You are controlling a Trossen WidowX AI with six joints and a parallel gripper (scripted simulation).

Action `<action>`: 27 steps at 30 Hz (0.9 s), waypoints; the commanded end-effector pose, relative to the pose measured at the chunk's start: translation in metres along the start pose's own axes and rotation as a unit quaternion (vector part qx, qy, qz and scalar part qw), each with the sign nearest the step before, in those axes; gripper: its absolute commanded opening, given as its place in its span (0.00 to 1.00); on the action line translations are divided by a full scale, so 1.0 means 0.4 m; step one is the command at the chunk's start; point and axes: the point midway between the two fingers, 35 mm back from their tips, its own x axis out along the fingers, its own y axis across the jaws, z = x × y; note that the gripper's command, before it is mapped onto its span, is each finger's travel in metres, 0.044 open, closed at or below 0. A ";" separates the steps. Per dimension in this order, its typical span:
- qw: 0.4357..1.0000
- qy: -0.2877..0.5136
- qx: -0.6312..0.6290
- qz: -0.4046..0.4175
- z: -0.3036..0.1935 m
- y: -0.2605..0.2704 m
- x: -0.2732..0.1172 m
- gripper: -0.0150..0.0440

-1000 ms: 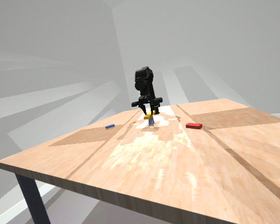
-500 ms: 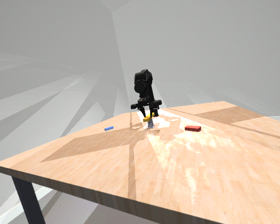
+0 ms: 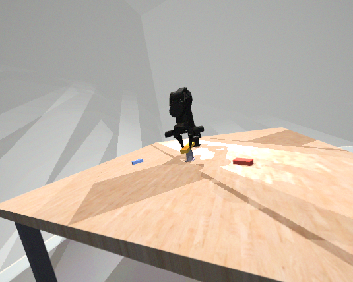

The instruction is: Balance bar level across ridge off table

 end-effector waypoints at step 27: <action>1.000 0.000 0.000 0.000 0.000 0.000 0.000 0.54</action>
